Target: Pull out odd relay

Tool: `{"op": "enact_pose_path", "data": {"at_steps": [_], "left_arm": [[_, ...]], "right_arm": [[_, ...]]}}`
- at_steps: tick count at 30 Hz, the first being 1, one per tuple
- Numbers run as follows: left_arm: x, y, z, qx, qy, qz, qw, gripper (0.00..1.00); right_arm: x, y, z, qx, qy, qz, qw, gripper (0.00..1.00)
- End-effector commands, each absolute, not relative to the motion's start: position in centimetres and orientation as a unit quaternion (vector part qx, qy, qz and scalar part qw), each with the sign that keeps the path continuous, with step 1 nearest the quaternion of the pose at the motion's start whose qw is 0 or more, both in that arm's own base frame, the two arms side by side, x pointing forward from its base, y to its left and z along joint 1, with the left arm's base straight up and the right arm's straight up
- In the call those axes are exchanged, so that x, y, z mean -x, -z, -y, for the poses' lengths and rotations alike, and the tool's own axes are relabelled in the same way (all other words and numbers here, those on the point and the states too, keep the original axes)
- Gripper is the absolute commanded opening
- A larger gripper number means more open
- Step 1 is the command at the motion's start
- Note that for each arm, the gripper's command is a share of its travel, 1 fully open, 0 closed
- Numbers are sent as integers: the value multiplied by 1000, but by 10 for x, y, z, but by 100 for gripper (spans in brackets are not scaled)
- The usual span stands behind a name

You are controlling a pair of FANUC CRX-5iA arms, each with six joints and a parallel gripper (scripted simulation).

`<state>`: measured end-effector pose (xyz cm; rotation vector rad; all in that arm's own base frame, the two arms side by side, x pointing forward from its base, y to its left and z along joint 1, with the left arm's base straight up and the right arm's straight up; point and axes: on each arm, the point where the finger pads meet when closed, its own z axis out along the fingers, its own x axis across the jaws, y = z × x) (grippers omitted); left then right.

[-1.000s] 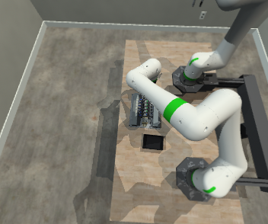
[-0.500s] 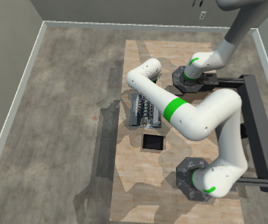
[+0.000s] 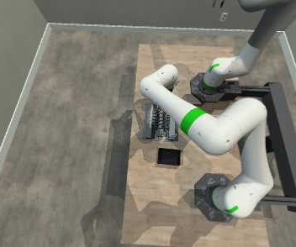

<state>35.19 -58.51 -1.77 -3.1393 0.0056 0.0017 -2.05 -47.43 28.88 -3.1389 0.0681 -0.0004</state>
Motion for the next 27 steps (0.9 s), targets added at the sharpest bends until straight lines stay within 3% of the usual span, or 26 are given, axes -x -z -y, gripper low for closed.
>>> {"op": "enact_pose_path", "data": {"at_steps": [1,27], "left_arm": [[-352,16,586,1000,0,-2,0,98],[-352,16,549,1000,0,-2,0,98]], "right_arm": [[21,-290,475,1000,0,-22,0,100],[21,-290,475,1000,0,-22,0,100]]}}
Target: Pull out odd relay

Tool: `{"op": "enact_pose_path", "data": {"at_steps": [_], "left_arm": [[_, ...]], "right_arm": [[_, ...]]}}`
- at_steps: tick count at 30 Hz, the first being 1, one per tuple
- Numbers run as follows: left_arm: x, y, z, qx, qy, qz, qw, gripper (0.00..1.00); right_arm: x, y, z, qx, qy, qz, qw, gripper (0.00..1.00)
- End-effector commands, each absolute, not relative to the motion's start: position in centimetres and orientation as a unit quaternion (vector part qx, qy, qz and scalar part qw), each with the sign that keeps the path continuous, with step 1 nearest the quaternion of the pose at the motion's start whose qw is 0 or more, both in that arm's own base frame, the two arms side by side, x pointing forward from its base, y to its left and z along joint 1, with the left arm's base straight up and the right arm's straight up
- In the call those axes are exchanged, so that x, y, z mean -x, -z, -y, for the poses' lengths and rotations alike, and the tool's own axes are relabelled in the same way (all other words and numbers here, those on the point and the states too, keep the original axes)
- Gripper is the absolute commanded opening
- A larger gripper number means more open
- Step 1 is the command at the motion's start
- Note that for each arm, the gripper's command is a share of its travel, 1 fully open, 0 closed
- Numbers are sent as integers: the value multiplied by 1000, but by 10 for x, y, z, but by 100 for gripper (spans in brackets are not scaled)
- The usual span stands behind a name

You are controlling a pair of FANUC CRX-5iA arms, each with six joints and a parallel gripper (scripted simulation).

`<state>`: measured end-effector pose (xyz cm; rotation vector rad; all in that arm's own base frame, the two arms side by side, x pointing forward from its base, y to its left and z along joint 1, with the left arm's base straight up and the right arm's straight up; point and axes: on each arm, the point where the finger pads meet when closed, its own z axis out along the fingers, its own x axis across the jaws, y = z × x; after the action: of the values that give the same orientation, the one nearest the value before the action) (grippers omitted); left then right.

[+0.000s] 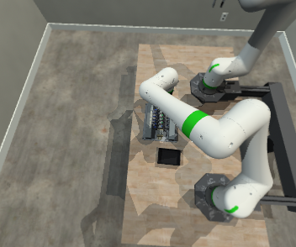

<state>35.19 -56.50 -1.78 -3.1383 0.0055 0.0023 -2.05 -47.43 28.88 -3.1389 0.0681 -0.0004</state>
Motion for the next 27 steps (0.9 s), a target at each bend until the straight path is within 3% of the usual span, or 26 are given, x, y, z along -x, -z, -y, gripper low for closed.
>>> {"op": "enact_pose_path", "data": {"at_steps": [1,27], "left_arm": [[-352,16,543,1000,0,-2,0,98],[-353,16,495,1000,0,-2,0,98]], "right_arm": [[21,-290,475,1000,0,-22,0,100],[21,-290,475,1000,0,-22,0,100]]}}
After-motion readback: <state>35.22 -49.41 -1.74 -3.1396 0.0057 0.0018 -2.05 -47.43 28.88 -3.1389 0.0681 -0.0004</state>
